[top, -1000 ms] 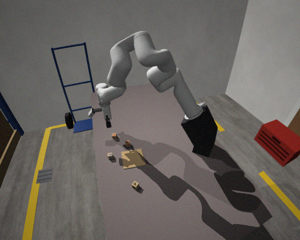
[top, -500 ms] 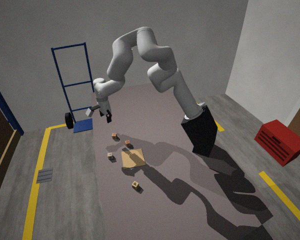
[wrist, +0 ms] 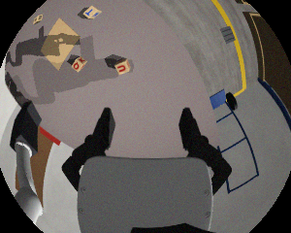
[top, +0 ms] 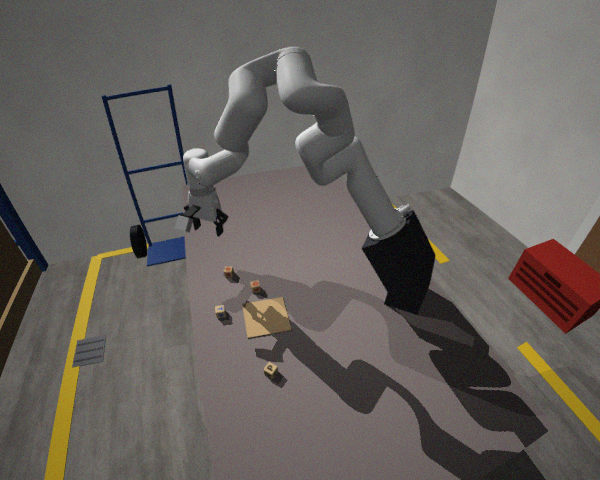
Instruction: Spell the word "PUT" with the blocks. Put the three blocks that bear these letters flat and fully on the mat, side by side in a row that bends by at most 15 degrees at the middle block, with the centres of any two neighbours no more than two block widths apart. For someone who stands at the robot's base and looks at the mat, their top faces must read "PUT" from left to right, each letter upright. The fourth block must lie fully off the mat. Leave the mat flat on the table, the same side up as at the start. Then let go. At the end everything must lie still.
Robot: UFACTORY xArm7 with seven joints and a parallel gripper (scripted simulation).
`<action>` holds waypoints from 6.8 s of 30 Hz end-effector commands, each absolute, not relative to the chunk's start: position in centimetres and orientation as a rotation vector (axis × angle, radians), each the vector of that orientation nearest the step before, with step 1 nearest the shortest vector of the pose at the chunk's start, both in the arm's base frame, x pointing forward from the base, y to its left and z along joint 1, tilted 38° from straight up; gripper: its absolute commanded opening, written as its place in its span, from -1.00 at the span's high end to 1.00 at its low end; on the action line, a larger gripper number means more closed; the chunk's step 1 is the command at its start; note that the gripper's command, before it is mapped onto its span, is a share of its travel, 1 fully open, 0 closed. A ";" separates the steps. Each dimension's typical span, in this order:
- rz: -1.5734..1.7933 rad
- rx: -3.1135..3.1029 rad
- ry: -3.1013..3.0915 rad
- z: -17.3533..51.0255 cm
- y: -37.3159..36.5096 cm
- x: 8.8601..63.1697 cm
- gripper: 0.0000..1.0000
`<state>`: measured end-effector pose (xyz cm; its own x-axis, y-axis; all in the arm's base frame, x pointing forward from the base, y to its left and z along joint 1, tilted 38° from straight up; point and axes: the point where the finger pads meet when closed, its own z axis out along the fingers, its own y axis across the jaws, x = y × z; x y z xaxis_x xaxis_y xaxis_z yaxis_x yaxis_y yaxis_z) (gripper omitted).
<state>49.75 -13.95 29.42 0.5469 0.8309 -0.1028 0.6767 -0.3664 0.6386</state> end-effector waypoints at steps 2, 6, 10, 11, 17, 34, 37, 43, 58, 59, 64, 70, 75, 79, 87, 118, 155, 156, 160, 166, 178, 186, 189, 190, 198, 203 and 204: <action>0.248 2.019 1.381 30.3 -14.1 49.6 -1.00; 0.190 1.918 1.502 30.7 -14.2 49.5 -1.00; 0.130 1.811 1.619 31.0 -14.4 49.5 -1.00; 0.130 1.811 1.619 31.0 -14.4 49.5 -1.00; 0.035 1.632 1.790 31.3 -14.7 49.4 -1.00; -0.211 1.106 2.164 31.3 -15.5 49.4 -1.00; -0.255 1.001 2.220 31.1 -15.6 49.4 -1.00; -0.343 0.780 2.323 30.6 -15.8 49.5 -1.00; -0.538 0.216 2.496 28.9 -16.1 49.9 -1.00; -0.550 0.174 2.505 28.7 -16.2 49.9 -1.00; -0.610 -0.030 2.536 27.9 -16.2 50.1 -1.00; -0.673 -0.265 2.555 26.8 -16.1 50.2 -1.00; -0.727 -0.488 2.556 25.8 -16.0 50.3 -1.00; -0.757 -0.624 2.548 25.1 -15.9 50.4 -1.00; -0.830 -1.000 2.495 23.1 -15.6 50.5 -1.00; -0.917 -1.653 2.280 19.2 -14.6 50.5 -0.37; -0.917 -1.653 2.280 19.1 -14.7 50.5 -0.37; -0.917 -1.653 2.280 19.1 -14.7 50.5 -0.37; -0.918 -1.653 2.280 18.9 -14.8 50.7 -0.37; -0.918 -1.653 2.280 18.6 -14.9 50.8 -0.37; -0.918 -1.653 2.280 17.3 -15.5 51.6 -0.37; -0.918 -1.653 2.280 16.5 -15.9 52.1 -0.37; -0.918 -1.653 2.280 16.1 -16.0 52.3 -0.37; -0.918 -1.653 2.280 16.0 -16.1 52.4 -0.37; -0.918 -1.653 2.280 15.3 -16.4 52.8 -0.37; -0.918 -1.653 2.280 15.1 -16.5 52.9 -0.37; -0.918 -1.653 2.280 15.1 -16.5 53.0 -0.37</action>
